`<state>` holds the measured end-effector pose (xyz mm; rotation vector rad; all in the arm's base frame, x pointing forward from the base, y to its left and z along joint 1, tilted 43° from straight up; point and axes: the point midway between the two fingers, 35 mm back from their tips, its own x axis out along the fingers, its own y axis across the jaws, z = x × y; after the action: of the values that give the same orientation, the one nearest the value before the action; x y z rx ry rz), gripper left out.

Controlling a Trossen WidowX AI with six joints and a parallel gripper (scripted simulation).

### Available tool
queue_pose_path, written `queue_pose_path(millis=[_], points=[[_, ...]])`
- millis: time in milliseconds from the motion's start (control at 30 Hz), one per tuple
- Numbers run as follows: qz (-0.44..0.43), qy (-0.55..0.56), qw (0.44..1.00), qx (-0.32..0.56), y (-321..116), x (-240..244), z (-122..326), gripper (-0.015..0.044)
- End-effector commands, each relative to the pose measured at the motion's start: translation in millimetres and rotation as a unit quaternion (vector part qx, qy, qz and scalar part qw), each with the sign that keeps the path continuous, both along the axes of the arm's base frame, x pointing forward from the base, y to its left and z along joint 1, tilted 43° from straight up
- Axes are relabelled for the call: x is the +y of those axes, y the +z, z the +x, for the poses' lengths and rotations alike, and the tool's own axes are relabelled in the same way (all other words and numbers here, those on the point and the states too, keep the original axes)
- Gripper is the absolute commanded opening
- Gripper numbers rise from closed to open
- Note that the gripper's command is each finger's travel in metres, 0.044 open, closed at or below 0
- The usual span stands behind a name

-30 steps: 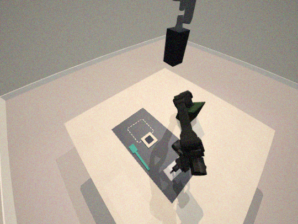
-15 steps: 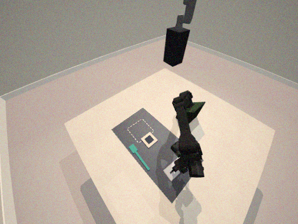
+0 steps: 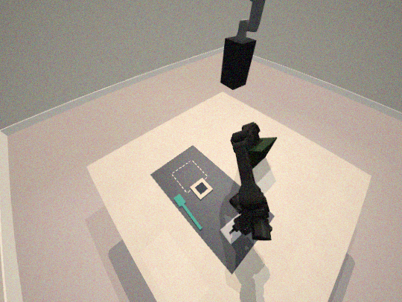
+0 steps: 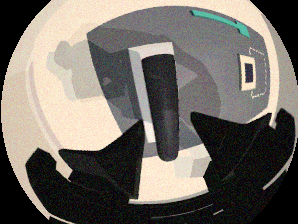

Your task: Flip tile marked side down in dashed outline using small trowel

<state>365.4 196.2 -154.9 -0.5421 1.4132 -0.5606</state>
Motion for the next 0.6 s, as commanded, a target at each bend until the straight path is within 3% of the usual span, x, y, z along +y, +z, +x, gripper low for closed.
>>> queue_pose_path(millis=[0,33,167,333,567], points=[[-0.004,0.001,1.0,0.003,-6.0,-7.1,-0.1,0.027],[-0.004,0.001,1.0,0.003,-6.2,-7.3,-0.1,0.027],[-0.004,0.001,1.0,0.003,-6.2,-7.3,-0.1,0.0165],[-0.004,0.001,1.0,0.003,-6.2,-7.3,-0.1,0.0132],[-0.004,0.001,1.0,0.003,-6.2,-7.3,-0.1,0.013]])
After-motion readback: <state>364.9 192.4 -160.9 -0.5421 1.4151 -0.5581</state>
